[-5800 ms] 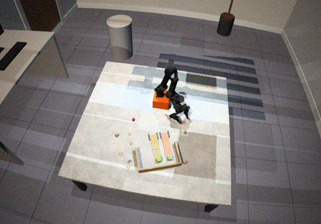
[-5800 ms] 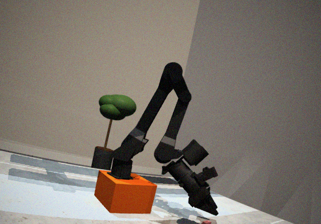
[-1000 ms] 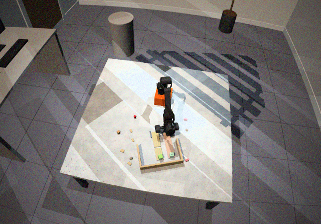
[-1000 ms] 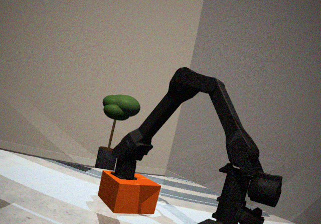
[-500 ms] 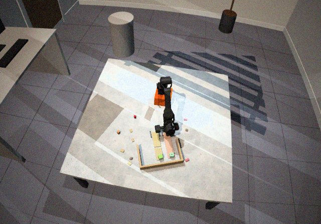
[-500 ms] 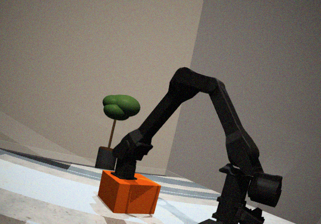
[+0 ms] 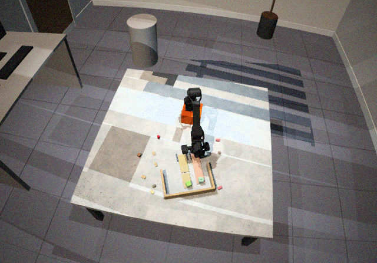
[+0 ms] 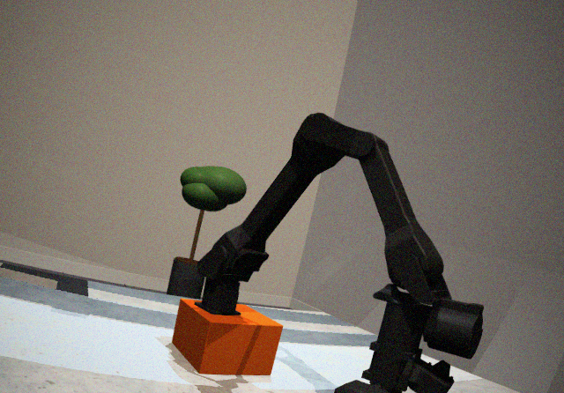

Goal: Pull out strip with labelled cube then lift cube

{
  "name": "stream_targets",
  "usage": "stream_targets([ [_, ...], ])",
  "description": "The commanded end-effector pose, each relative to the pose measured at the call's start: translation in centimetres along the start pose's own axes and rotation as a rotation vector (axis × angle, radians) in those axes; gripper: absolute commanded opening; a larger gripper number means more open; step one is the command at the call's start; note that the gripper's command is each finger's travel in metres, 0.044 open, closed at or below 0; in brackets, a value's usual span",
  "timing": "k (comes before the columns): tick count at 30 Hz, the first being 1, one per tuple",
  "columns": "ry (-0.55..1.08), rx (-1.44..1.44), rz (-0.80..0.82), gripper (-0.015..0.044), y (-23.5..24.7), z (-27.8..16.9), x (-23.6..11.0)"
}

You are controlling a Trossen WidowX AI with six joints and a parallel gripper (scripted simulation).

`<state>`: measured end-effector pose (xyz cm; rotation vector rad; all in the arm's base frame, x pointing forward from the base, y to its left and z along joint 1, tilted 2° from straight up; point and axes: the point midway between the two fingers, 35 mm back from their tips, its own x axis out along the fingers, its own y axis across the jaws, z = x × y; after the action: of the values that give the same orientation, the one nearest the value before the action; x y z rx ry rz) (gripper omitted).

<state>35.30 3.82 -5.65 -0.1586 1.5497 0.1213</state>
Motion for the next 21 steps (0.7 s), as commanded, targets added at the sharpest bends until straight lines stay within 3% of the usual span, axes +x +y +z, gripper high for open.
stream_targets([
  [1,0.012,-0.006,0.004,0.0000,0.1,-0.9,0.3],
  [21,0.015,-0.006,0.004,0.0000,0.0,-4.1,0.4],
])
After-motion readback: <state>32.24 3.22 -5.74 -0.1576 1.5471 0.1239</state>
